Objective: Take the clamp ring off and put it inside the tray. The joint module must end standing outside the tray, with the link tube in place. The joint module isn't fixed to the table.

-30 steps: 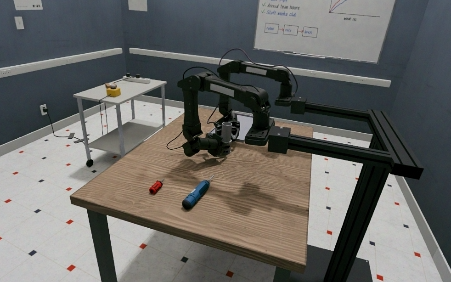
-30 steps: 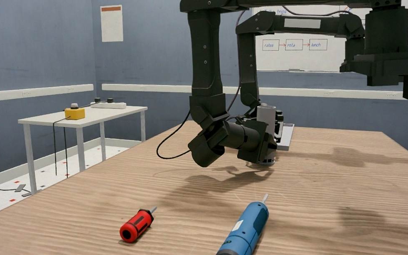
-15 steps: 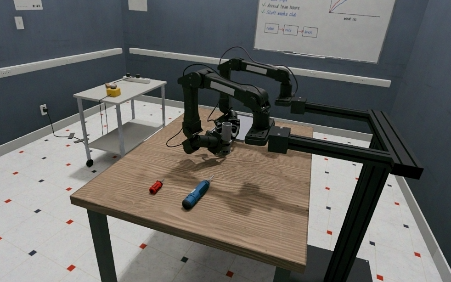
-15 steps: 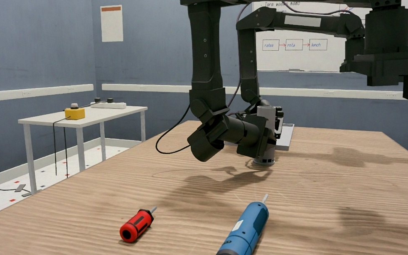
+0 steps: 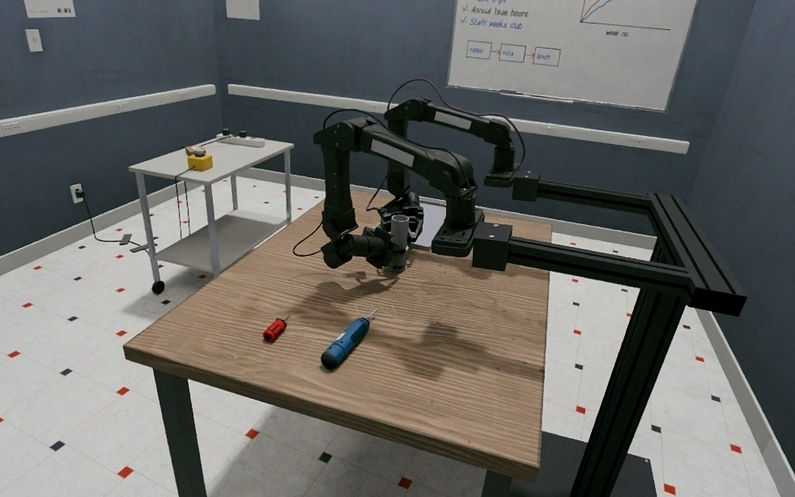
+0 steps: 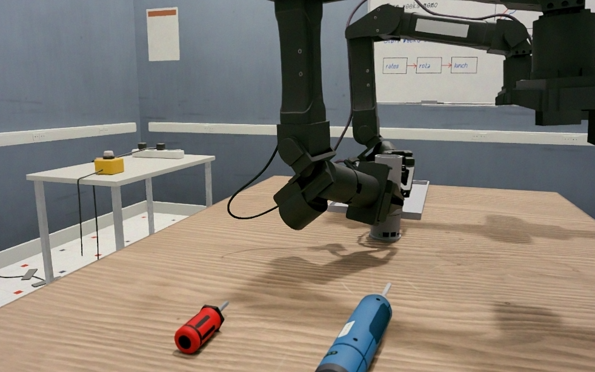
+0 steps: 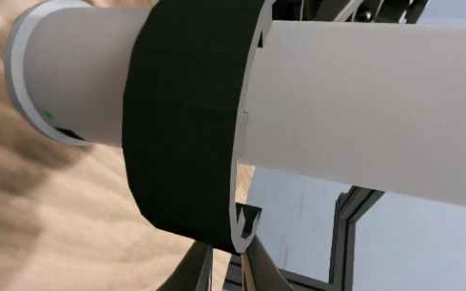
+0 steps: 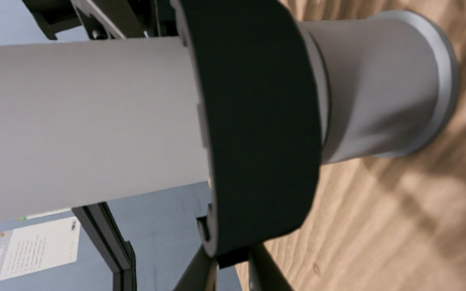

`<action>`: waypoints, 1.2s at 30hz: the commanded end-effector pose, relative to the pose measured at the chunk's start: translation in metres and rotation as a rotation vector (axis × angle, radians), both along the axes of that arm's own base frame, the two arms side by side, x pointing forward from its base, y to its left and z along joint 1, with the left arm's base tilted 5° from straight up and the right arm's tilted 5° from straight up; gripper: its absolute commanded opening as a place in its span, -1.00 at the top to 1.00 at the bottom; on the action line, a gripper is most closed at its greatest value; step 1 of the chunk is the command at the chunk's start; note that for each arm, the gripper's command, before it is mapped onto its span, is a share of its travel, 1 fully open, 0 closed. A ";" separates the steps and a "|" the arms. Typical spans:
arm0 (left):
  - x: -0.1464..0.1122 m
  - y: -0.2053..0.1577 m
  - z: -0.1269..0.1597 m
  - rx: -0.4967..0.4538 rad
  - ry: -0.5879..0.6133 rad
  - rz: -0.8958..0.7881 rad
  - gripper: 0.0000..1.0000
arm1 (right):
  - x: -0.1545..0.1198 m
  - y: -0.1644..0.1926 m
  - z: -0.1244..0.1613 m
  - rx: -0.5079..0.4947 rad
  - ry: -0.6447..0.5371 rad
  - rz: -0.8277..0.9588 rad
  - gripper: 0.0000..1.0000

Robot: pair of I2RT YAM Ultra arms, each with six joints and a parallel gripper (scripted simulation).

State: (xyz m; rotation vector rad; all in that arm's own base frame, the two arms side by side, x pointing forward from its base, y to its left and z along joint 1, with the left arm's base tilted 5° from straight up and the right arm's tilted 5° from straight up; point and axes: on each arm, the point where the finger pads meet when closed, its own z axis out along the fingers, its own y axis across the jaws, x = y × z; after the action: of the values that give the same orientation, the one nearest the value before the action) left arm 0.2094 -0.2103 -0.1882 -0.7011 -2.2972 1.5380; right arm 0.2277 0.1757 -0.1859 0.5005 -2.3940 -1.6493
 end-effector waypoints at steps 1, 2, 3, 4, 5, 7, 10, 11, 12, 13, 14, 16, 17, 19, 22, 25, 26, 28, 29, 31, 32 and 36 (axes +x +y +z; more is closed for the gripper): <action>0.006 -0.007 0.011 -0.018 -0.017 0.016 0.87 | 0.006 0.001 0.008 -0.013 -0.017 -0.004 0.87; 0.006 -0.007 0.011 -0.018 -0.017 0.016 0.87 | 0.006 0.000 0.007 -0.014 -0.017 -0.004 0.87; 0.006 -0.007 0.012 -0.018 -0.018 0.017 0.87 | 0.006 0.001 0.009 -0.012 -0.017 -0.006 0.87; 0.006 -0.007 0.013 -0.018 -0.018 0.017 0.87 | 0.006 0.001 0.010 -0.011 -0.017 -0.007 0.87; 0.006 -0.007 0.013 -0.018 -0.018 0.017 0.87 | 0.006 0.001 0.010 -0.011 -0.017 -0.007 0.87; 0.006 -0.008 0.014 -0.018 -0.018 0.018 0.87 | 0.006 0.001 0.011 -0.013 -0.018 -0.007 0.87; 0.005 -0.008 0.016 -0.018 -0.018 0.020 0.87 | 0.005 0.001 0.014 -0.011 -0.018 -0.010 0.87; 0.005 -0.007 0.017 -0.018 -0.018 0.022 0.87 | 0.005 0.002 0.015 -0.010 -0.018 -0.011 0.87; 0.006 -0.007 0.018 -0.018 -0.019 0.025 0.87 | 0.005 0.002 0.016 -0.010 -0.018 -0.012 0.87; 0.006 -0.007 0.019 -0.018 -0.019 0.027 0.87 | 0.005 0.002 0.017 -0.010 -0.018 -0.012 0.87; 0.006 -0.007 0.020 -0.018 -0.019 0.028 0.87 | 0.005 0.002 0.018 -0.010 -0.019 -0.013 0.87; 0.005 -0.007 0.022 -0.018 -0.019 0.029 0.87 | 0.004 0.002 0.019 -0.010 -0.019 -0.014 0.87; 0.005 -0.007 0.022 -0.018 -0.019 0.029 0.87 | 0.004 0.002 0.019 -0.011 -0.019 -0.013 0.87; 0.005 -0.007 0.022 -0.018 -0.019 0.029 0.87 | 0.004 0.002 0.019 -0.013 -0.019 -0.011 0.87; 0.005 -0.007 0.024 -0.018 -0.020 0.029 0.87 | 0.004 0.002 0.021 -0.012 -0.019 -0.013 0.87; 0.005 -0.007 0.026 -0.018 -0.020 0.030 0.87 | 0.003 0.003 0.023 -0.012 -0.020 -0.013 0.87; 0.004 -0.007 0.027 -0.019 -0.020 0.030 0.87 | 0.003 0.003 0.024 -0.011 -0.020 -0.014 0.87; 0.004 -0.008 0.029 -0.019 -0.021 0.031 0.87 | 0.003 0.003 0.026 -0.011 -0.020 -0.015 0.87; 0.004 -0.008 0.030 -0.019 -0.021 0.032 0.87 | 0.003 0.003 0.027 -0.011 -0.020 -0.015 0.87; 0.004 -0.008 0.032 -0.019 -0.021 0.031 0.87 | 0.002 0.004 0.029 -0.011 -0.020 -0.016 0.87; 0.003 -0.008 0.033 -0.019 -0.021 0.030 0.87 | 0.002 0.004 0.030 -0.011 -0.020 -0.016 0.87; 0.004 -0.007 0.034 -0.019 -0.021 0.035 0.87 | 0.002 0.004 0.030 -0.013 -0.020 -0.014 0.87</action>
State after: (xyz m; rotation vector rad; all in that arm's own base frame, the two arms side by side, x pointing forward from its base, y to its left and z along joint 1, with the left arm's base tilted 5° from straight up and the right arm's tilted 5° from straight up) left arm 0.2087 -0.2122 -0.1641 -0.6929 -2.3144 1.5474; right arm 0.2265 0.1767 -0.1619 0.4821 -2.4117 -1.6596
